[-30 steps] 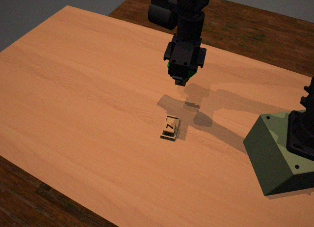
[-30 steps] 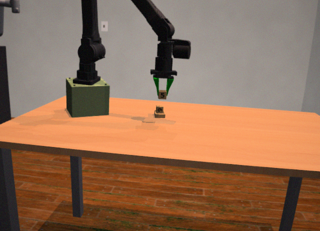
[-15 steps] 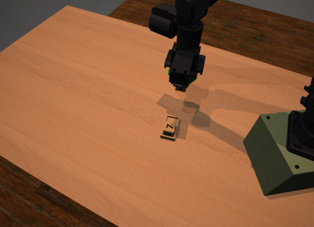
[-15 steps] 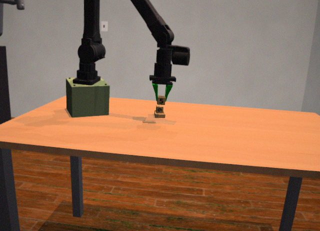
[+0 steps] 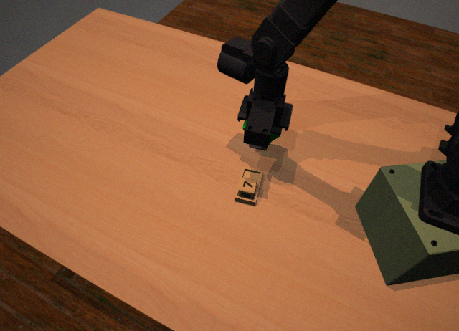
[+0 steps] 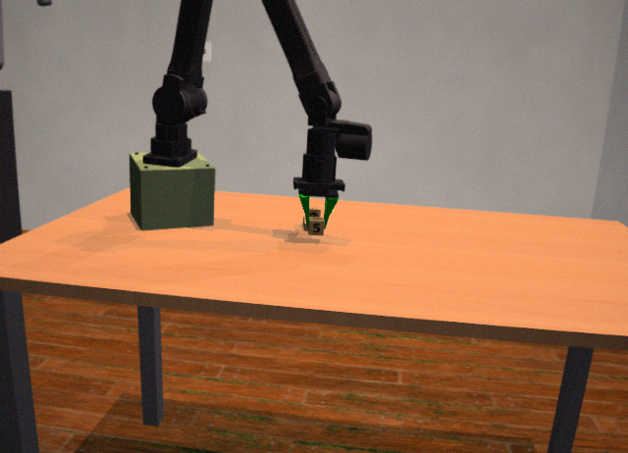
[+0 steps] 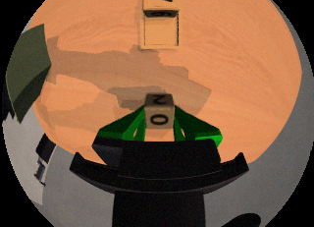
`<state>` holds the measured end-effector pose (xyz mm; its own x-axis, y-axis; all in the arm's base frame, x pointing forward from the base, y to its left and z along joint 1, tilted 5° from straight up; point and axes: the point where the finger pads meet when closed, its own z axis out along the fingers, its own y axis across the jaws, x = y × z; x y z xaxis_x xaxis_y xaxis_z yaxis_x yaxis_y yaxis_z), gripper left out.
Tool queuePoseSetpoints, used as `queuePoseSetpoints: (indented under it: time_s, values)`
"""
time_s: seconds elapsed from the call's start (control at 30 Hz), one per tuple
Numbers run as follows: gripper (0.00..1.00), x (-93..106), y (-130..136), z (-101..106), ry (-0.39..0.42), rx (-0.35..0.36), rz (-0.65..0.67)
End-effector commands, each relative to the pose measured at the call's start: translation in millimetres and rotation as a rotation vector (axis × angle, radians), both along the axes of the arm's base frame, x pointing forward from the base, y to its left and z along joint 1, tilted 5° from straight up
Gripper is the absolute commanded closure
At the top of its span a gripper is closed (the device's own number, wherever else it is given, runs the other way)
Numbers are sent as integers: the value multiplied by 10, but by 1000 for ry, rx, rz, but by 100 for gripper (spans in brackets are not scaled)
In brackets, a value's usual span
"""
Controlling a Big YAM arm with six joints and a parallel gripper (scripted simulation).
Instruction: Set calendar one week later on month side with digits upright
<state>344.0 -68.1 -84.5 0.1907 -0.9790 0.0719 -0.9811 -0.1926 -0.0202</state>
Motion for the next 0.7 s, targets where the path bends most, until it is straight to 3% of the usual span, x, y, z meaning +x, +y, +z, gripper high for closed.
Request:
queuePoseSetpoints:
  time_s: [0.0,0.67]
  values:
    - [73,63,-44,-50,-19,2,5]
    - [73,95,-43,-133,-23,1,9]
